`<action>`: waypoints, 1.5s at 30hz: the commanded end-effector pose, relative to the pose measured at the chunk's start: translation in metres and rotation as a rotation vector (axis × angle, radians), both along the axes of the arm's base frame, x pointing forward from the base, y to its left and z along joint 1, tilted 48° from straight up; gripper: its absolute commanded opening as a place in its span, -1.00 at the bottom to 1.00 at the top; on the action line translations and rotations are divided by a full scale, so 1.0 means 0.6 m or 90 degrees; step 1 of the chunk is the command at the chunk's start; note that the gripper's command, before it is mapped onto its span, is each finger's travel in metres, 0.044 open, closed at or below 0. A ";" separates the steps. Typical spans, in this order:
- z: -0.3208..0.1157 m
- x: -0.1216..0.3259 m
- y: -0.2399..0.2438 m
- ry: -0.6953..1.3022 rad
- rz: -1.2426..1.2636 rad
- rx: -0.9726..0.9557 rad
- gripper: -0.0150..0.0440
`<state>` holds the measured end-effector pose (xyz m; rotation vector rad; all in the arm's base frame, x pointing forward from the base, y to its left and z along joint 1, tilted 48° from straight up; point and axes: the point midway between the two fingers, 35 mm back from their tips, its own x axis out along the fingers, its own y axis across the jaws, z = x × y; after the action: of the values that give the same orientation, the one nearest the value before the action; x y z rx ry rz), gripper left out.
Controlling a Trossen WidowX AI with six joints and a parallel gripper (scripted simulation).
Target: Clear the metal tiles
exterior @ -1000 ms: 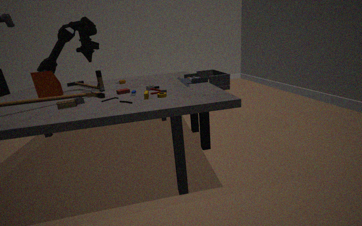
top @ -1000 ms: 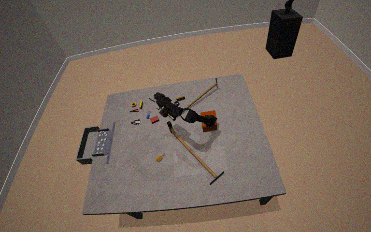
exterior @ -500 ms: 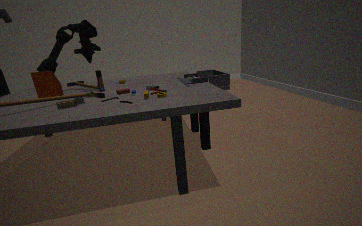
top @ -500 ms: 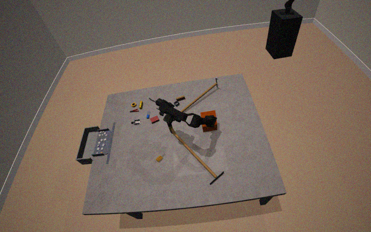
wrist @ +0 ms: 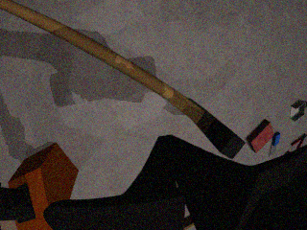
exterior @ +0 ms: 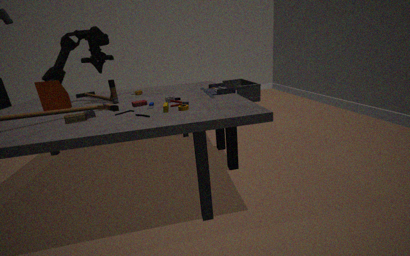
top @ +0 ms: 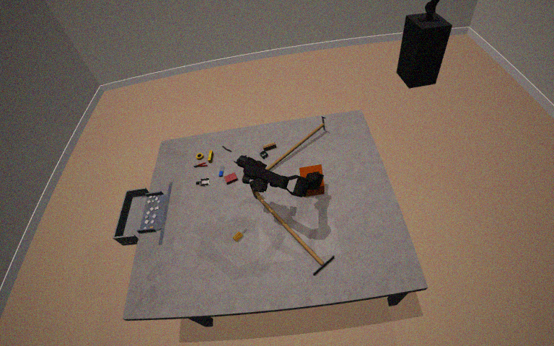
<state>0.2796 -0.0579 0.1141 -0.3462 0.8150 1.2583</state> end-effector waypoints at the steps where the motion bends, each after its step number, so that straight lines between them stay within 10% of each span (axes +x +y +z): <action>1: 0.008 -0.009 0.018 -0.028 0.028 0.000 -0.49; 45: 0.050 -0.169 0.189 -0.381 0.375 -0.008 -0.49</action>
<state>0.1844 0.0503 0.1443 -0.9404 0.2396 1.5591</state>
